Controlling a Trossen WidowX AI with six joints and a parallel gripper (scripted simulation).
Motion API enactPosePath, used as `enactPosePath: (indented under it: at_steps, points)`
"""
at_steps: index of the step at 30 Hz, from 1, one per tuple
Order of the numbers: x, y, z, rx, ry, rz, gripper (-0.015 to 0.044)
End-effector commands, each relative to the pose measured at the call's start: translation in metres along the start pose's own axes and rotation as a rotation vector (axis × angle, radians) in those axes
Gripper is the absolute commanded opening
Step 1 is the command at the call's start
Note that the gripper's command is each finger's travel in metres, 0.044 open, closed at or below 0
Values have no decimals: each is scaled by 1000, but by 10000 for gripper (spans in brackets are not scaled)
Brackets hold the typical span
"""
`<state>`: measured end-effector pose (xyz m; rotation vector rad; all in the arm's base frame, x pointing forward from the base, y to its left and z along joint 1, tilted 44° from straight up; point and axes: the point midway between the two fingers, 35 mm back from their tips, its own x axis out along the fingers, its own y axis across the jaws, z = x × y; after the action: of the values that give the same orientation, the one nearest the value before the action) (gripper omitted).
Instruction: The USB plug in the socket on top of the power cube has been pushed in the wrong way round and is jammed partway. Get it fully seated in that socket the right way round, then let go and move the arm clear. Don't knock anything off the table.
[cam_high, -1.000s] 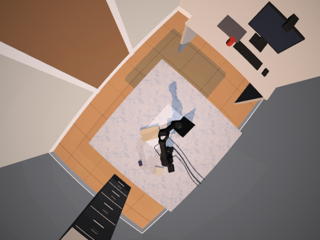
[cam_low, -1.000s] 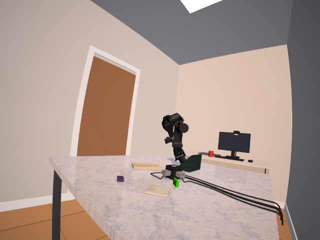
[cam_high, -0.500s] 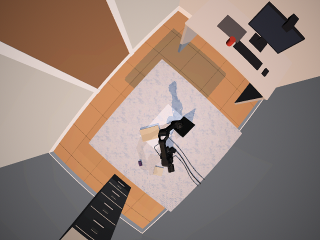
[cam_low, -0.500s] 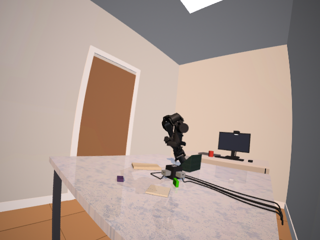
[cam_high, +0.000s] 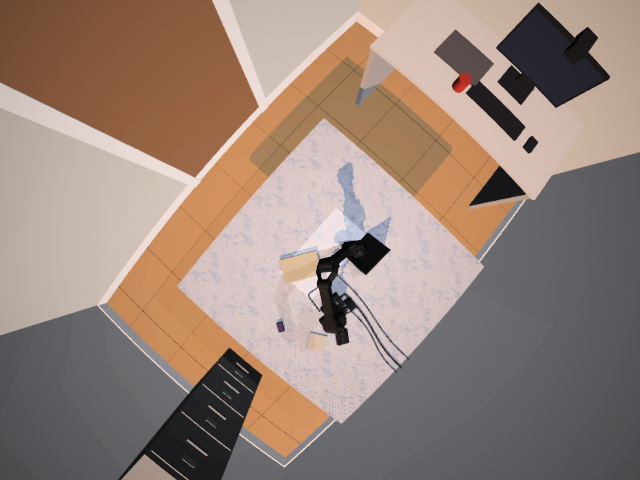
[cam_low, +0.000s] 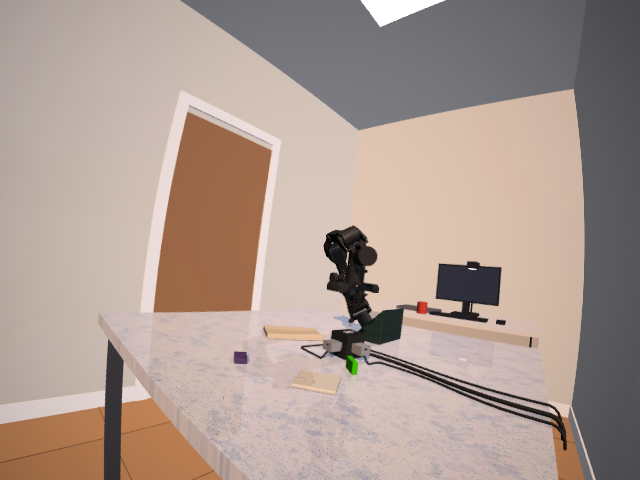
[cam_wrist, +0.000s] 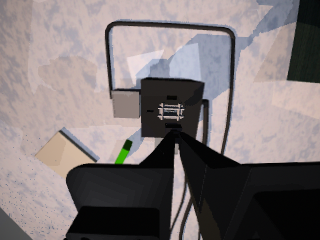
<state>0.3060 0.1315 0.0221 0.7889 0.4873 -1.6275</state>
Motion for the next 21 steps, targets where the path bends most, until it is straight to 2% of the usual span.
enactPosePath:
  at_steps: [1, 21]
  points:
    - [0, 0, 0, 89, 1, 0, 0]
    - [1, 0, 0, 82, -2, 0, 0]
